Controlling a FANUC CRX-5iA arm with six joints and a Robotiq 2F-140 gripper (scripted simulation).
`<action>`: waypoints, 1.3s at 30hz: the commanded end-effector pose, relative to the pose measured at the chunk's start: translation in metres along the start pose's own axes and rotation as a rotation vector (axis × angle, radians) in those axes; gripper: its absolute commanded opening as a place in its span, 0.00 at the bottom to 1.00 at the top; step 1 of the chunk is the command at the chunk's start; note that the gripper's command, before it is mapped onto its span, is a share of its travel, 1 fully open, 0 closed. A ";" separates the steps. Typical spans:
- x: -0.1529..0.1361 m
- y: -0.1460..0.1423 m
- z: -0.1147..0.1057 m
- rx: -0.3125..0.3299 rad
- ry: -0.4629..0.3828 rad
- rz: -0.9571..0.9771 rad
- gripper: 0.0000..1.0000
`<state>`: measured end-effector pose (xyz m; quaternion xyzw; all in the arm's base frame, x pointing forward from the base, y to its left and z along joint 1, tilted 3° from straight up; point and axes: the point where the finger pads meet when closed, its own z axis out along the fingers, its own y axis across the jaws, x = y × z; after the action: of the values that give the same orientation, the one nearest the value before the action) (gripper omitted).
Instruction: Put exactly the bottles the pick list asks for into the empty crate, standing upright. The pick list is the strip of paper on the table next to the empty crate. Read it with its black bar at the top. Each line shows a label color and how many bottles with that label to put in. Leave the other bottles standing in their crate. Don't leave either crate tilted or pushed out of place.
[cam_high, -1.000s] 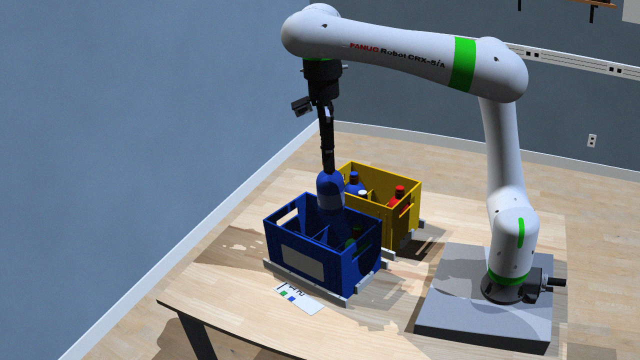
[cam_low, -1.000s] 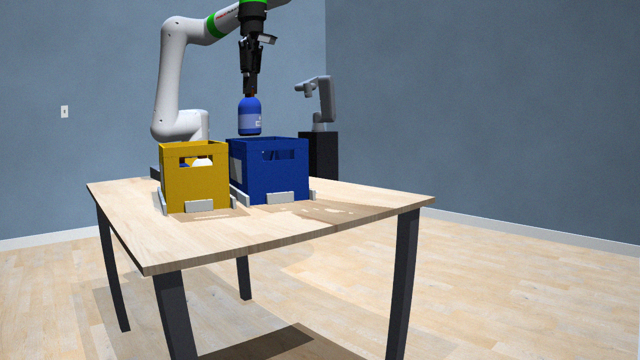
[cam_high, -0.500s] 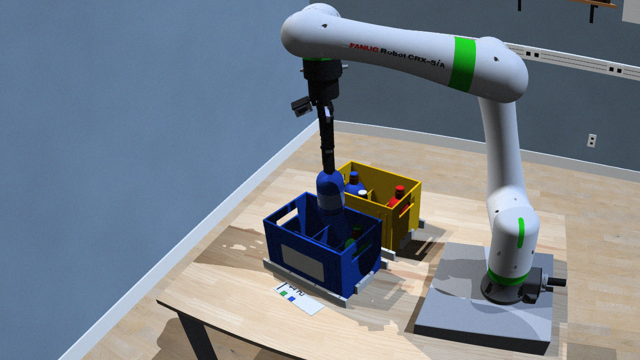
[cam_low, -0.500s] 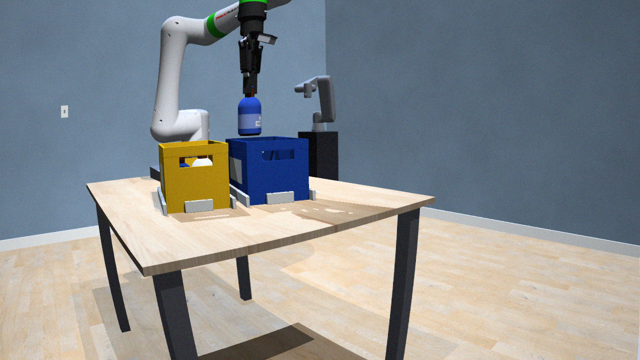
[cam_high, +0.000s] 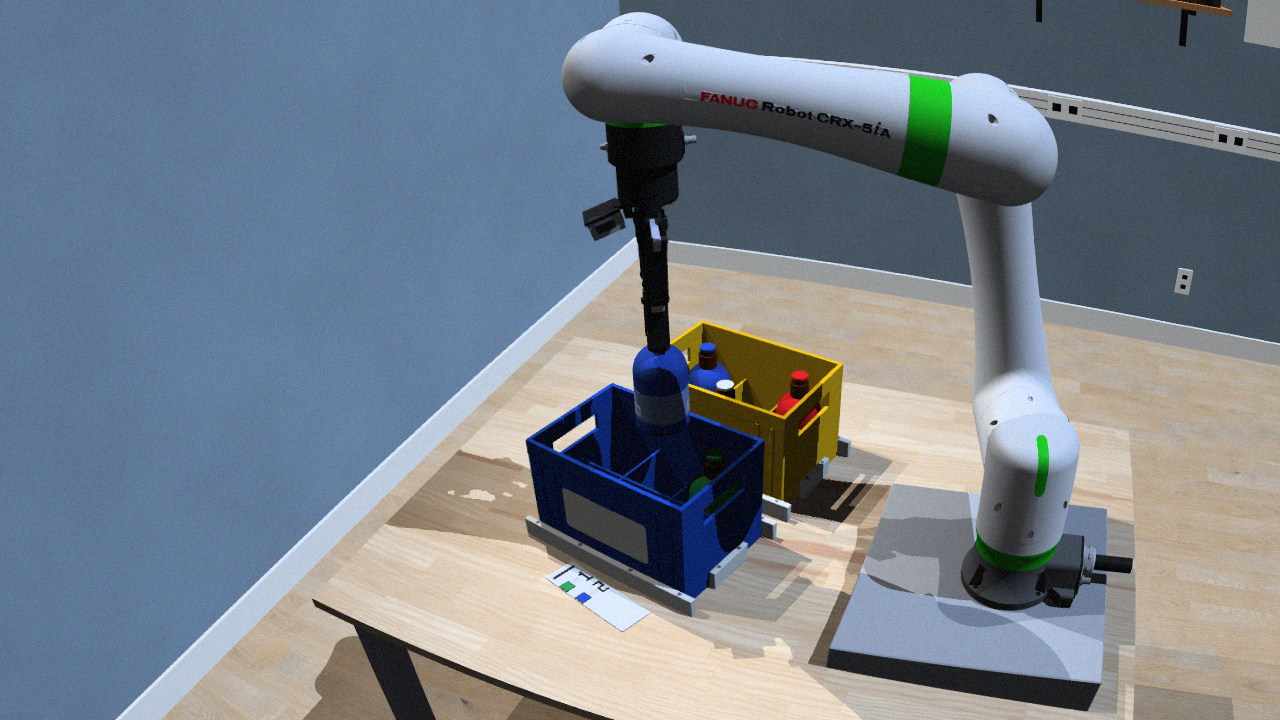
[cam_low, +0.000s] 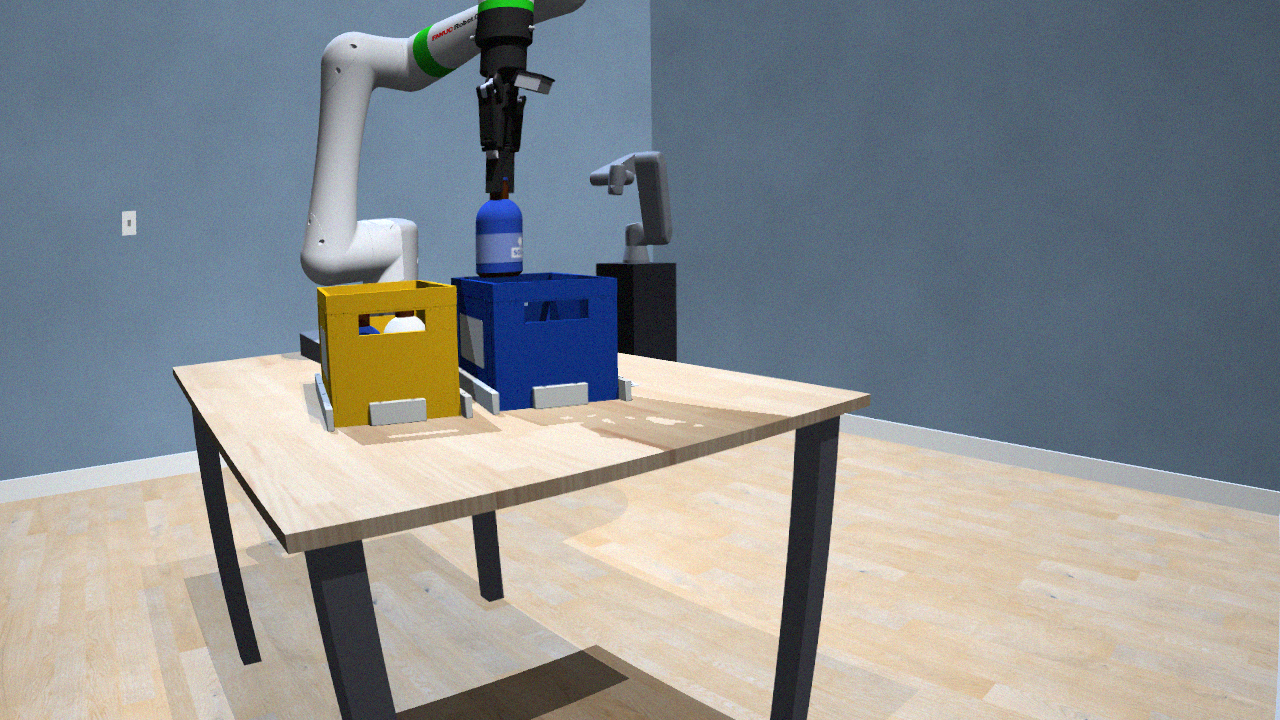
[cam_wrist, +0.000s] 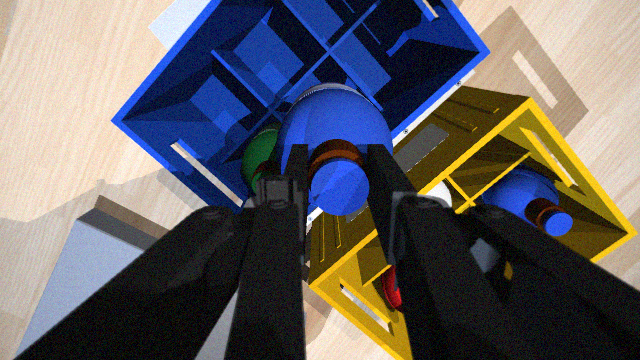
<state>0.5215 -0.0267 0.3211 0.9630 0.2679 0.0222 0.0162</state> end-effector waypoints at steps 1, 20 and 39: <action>0.000 0.000 0.002 -0.002 0.002 0.000 0.10; 0.000 0.000 0.019 -0.002 0.002 0.000 0.10; 0.000 0.000 0.035 -0.002 0.002 0.000 0.10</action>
<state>0.5233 -0.0275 0.2862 0.9631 0.2679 0.0222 0.0162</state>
